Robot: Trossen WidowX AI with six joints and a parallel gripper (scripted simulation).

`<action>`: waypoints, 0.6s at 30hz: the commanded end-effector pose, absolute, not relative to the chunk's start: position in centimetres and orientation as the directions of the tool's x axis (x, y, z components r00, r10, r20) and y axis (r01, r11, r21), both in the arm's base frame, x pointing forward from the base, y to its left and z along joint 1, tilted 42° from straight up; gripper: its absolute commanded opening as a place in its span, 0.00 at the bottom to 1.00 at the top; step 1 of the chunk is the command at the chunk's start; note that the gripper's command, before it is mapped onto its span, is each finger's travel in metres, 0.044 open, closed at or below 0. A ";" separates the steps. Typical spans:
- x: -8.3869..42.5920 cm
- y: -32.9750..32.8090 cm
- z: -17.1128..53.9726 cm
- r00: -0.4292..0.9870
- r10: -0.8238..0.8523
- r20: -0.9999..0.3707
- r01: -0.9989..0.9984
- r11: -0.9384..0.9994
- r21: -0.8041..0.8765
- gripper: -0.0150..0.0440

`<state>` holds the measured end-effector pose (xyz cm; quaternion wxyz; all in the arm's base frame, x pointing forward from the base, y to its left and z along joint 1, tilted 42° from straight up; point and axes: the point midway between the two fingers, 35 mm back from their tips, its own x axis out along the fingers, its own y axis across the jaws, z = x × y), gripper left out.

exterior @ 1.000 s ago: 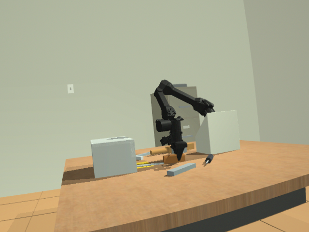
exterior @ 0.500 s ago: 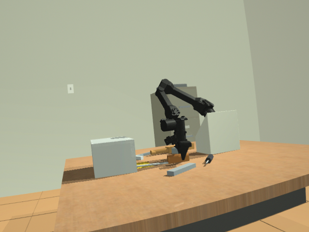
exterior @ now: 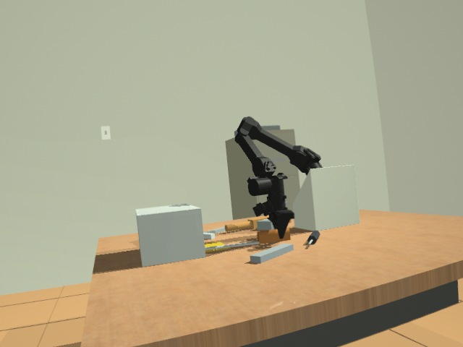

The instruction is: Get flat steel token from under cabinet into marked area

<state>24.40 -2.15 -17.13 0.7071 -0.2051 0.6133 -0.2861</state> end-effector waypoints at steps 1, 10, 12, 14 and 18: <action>23.3 -2.2 -17.4 0.077 -0.658 -0.749 0.154 0.750 -0.643 0.25; 23.4 -2.0 -17.3 0.081 -0.656 -0.750 0.141 0.752 -0.643 0.25; 23.4 -2.0 -17.3 0.081 -0.656 -0.750 0.129 0.753 -0.645 0.25; 23.4 -2.0 -17.3 0.081 -0.657 -0.750 0.114 0.754 -0.647 0.25; 23.4 -2.0 -17.3 0.080 -0.657 -0.750 0.081 0.754 -0.652 0.25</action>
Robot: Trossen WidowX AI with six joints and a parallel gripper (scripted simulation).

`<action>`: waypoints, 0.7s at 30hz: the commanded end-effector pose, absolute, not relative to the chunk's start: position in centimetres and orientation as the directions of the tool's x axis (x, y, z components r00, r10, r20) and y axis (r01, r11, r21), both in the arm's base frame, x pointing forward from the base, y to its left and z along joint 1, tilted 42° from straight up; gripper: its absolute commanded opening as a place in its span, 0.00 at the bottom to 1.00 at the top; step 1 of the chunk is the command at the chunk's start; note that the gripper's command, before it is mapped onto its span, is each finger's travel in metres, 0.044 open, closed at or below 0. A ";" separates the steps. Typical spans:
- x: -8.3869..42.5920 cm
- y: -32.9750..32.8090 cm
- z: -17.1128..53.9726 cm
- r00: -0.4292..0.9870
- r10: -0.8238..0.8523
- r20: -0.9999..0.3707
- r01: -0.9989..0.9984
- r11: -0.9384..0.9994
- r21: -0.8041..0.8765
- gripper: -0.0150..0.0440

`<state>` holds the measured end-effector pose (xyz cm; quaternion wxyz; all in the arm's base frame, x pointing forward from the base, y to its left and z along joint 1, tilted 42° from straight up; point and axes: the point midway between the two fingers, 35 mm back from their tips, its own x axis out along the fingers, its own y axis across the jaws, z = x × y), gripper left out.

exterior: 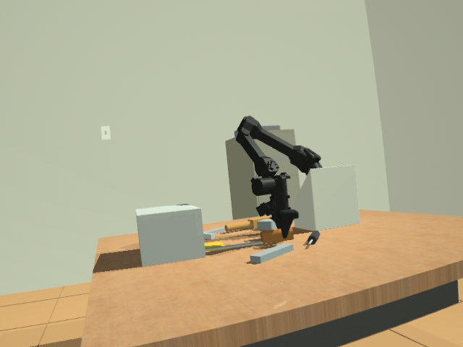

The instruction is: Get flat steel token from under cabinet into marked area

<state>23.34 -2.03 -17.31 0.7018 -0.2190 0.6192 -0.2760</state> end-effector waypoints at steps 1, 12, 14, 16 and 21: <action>23.4 -2.0 -17.3 0.080 -0.657 -0.750 0.073 0.754 -0.653 0.25; 23.4 -1.9 -17.3 0.079 -0.657 -0.750 -0.016 0.751 -0.660 0.25; 23.4 -1.9 -17.2 0.079 -0.657 -0.750 -0.032 0.750 -0.661 0.25; 23.4 -1.9 -17.2 0.079 -0.657 -0.750 -0.048 0.749 -0.661 0.25; 23.4 -1.9 -17.2 0.079 -0.657 -0.750 -0.089 0.744 -0.662 0.25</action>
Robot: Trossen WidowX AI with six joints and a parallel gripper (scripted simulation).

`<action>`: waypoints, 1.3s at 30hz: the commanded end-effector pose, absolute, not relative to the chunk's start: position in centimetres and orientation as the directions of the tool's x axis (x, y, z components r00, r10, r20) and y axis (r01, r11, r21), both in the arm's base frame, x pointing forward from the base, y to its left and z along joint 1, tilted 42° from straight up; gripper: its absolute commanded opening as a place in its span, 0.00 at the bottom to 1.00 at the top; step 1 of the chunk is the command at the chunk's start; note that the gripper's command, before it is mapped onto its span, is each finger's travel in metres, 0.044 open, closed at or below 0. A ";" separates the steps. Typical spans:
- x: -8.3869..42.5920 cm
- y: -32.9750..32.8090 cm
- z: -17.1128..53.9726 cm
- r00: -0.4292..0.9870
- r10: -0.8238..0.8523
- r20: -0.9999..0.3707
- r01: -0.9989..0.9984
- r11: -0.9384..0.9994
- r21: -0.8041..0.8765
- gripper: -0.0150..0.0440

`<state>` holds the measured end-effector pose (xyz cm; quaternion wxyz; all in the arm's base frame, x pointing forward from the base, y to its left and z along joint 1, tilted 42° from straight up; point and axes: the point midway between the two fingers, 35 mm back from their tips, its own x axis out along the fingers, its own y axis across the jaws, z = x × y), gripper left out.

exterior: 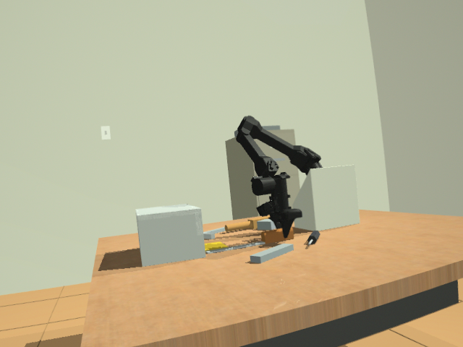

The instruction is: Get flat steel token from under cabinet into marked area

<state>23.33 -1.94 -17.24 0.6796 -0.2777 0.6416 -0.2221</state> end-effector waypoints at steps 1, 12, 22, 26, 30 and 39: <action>23.4 -1.9 -17.2 0.079 -0.657 -0.750 -0.097 0.743 -0.662 0.25; 23.4 -1.8 -17.2 0.079 -0.657 -0.749 -0.185 0.729 -0.659 0.25; 23.4 -1.8 -17.2 0.078 -0.657 -0.749 -0.262 0.712 -0.652 0.25; 23.4 -1.8 -17.2 0.078 -0.658 -0.749 -0.293 0.703 -0.648 0.25; 23.4 -1.8 -17.2 0.078 -0.658 -0.749 -0.323 0.694 -0.643 0.25; 23.4 -1.8 -17.2 0.078 -0.658 -0.749 -0.390 0.672 -0.630 0.25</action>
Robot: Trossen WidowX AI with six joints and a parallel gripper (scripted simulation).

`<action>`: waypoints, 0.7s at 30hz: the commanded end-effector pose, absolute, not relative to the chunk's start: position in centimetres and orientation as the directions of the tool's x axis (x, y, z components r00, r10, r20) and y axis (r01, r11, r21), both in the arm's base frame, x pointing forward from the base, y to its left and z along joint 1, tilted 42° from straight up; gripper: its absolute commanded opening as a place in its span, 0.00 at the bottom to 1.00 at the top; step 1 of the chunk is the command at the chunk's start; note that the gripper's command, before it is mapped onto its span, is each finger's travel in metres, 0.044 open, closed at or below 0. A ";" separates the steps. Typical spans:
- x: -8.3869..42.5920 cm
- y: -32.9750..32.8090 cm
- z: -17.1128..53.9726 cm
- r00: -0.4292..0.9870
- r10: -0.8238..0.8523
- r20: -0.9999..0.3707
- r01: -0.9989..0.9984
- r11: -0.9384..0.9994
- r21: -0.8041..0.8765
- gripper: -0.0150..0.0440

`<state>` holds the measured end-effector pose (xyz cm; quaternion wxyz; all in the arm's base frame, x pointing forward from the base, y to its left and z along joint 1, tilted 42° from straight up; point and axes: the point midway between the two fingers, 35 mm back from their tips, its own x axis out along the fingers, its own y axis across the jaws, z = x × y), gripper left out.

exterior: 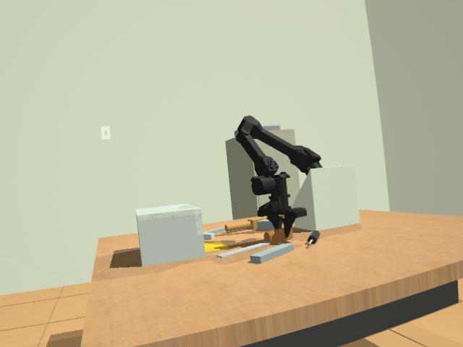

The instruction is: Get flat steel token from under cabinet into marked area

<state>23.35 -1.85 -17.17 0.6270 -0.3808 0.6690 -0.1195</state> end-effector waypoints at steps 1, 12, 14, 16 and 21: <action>23.4 -1.8 -17.2 0.078 -0.658 -0.749 -0.398 0.669 -0.628 0.25; 23.4 -1.8 -17.2 0.078 -0.658 -0.749 -0.476 0.636 -0.607 0.25; 23.4 -1.8 -17.2 0.078 -0.658 -0.749 -0.490 0.629 -0.603 0.25; 23.4 -1.8 -17.2 0.078 -0.658 -0.749 -0.504 0.622 -0.599 0.25; 23.4 -1.7 -17.2 0.077 -0.658 -0.749 -0.538 0.605 -0.587 0.25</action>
